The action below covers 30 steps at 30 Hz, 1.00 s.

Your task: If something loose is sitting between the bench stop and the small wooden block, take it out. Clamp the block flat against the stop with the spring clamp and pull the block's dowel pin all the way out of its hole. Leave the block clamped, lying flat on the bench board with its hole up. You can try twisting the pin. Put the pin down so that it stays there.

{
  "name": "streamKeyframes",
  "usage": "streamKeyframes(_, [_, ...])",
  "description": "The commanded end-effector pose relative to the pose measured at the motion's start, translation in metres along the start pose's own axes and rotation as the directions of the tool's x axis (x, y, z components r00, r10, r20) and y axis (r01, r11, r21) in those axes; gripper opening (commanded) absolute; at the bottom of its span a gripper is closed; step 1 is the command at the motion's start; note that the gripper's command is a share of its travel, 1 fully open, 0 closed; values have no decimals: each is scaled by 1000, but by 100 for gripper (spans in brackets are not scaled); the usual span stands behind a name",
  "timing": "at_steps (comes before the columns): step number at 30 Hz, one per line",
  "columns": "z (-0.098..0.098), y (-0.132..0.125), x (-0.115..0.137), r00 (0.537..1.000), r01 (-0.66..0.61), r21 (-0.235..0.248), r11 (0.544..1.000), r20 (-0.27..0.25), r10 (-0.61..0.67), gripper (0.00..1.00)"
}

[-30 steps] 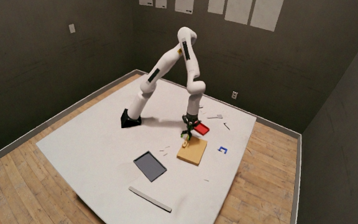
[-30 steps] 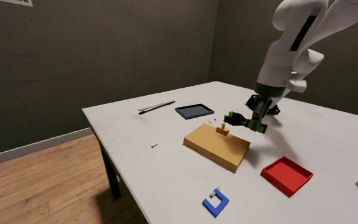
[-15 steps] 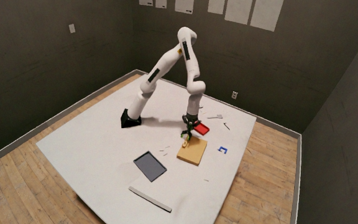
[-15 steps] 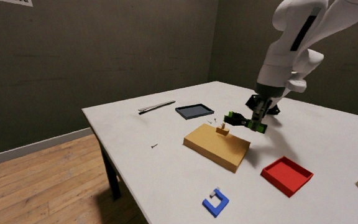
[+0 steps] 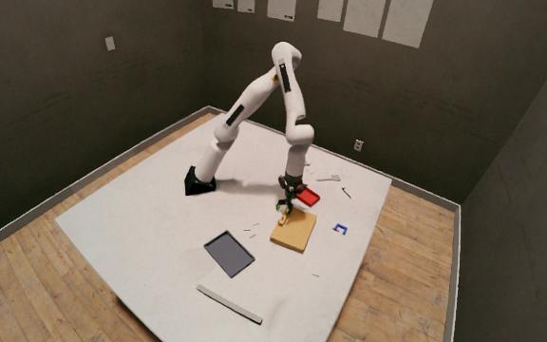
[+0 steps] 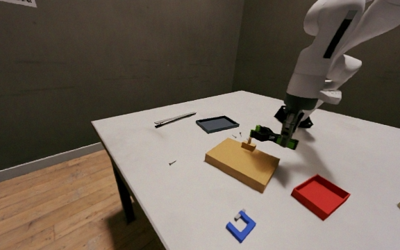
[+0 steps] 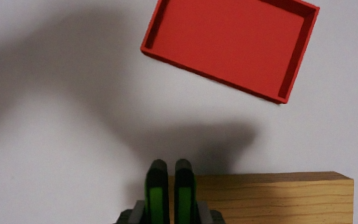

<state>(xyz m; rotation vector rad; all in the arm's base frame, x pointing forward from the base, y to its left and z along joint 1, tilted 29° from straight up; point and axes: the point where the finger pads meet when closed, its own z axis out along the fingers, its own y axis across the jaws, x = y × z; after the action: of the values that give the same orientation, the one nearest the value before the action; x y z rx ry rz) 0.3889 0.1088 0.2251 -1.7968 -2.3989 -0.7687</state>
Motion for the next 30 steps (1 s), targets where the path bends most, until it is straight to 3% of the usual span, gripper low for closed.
streamKeyframes(1, [3,1,0,1000,-2,-1,1000,-1,2,32])
streamKeyframes(30, [30,-1,1,1000,-4,3,1000,-2,4,32])
